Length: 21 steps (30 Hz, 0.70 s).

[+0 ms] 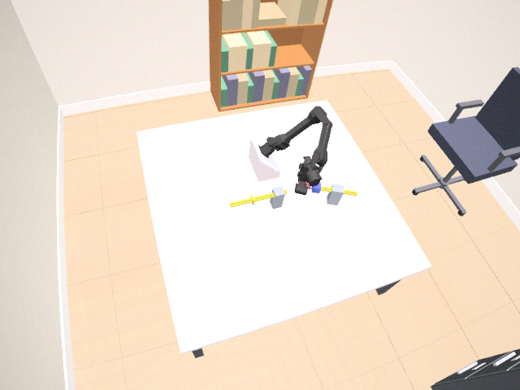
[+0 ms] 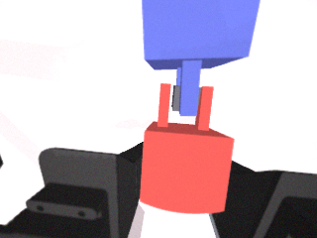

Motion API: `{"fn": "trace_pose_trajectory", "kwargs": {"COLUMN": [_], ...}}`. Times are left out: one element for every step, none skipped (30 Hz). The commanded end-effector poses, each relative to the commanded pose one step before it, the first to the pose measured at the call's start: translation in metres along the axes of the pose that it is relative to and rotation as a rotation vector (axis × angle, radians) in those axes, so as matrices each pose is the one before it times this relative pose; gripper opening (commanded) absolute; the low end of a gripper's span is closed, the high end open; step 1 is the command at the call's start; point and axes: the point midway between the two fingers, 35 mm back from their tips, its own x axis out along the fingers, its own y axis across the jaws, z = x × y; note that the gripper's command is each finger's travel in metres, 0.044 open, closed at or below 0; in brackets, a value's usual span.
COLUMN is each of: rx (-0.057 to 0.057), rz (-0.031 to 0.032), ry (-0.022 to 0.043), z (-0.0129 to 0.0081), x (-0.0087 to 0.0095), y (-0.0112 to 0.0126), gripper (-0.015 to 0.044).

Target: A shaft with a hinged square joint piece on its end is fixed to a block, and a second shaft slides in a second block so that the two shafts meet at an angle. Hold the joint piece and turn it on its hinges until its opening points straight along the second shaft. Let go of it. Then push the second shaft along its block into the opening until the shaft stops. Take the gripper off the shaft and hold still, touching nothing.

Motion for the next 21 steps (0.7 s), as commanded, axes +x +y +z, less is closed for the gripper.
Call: {"fn": "trace_pose_trajectory", "kwargs": {"rx": [-0.0649,-0.0166,-0.0166,-0.0165,-0.0164,-0.0164,-0.0163,-0.0163,-0.0163,-0.0162,-0.0162,-0.0161,-0.0161,-0.0161,-0.0160,-0.0159,-0.0158,-0.0157,-0.0156,-0.0154,-0.0153], "rz": [-0.00121,-0.00061,-0.00051,-0.00040,-0.00026,-0.00013,0.00001,0.00014,0.00026,0.00038,0.00050,0.00062,0.00073,0.00085,0.00096,0.00107,0.00118,0.00129,0.00141,0.00152,0.00162], "ry": [-0.03046,-0.00597,-0.00598,-0.00597,-0.00596,-0.00596,-0.00599,-0.00605,-0.00612,-0.00619,-0.00626,-0.00634,-0.00643,-0.00652,-0.00661,-0.00670,-0.00679,-0.00692,-0.00708,-0.00724,-0.00737], "z": [0.00001,0.00002,0.00002,0.00001,0.00001,0.00000,-0.00001,-0.00002,-0.00002,-0.00003,-0.00003,-0.00004,-0.00004,-0.00004,-0.00004,-0.00004,-0.00005,-0.00006,-0.00007,-0.00007,-0.00006], "x": [0.00155,0.00024,0.00025,0.00025,0.00026,0.00027,0.00027,0.00028,0.00029,0.00030,0.00031,0.00032,0.00032,0.00033,0.00033,0.00034,0.00035,0.00036,0.00037,0.00038,0.00038], "y": [-0.00314,-0.00076,-0.00076,-0.00076,-0.00076,-0.00077,-0.00077,-0.00077,-0.00077,-0.00077,-0.00076,-0.00076,-0.00076,-0.00076,-0.00075,-0.00075,-0.00074,-0.00073,-0.00071,-0.00070,-0.00070], "gripper": [0.0000,0.0000,0.0000,0.0000,0.0000,0.0000,0.0000,0.0000,0.0000,0.0000,0.0000,0.0000,0.0000,0.0000,0.0000,0.0000,0.0000,0.0000,0.0000,0.0000,0.0000]}}
